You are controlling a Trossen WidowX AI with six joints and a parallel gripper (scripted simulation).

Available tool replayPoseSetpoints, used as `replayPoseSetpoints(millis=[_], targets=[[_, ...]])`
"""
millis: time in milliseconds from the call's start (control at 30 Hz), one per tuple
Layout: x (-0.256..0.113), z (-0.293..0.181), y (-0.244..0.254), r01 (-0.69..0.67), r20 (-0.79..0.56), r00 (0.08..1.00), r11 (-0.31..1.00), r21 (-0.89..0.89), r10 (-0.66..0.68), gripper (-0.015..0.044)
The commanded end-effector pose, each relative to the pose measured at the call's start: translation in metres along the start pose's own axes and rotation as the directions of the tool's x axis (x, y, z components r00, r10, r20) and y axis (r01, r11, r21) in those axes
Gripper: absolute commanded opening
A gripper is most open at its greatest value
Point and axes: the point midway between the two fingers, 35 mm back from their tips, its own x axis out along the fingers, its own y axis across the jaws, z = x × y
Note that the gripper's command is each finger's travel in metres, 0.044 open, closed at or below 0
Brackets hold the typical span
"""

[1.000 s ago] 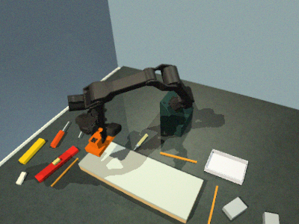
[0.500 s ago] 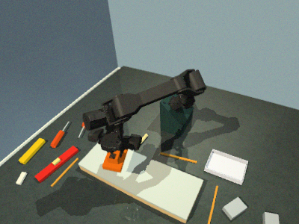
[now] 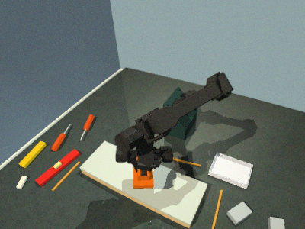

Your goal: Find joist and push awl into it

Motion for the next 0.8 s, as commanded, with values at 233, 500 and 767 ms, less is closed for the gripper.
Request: replayPoseSetpoints(millis=[233,500,767], targets=[[0.002,0.024,0.074,-0.027,0.013,0.999,0.984,-0.175,0.03,0.0],[0.003,0.03,0.13,-0.055,0.018,0.998,0.952,-0.301,0.063,0.0],[0.001,0.028,0.184,-0.087,0.021,0.994,0.903,-0.42,0.106,0.0]])
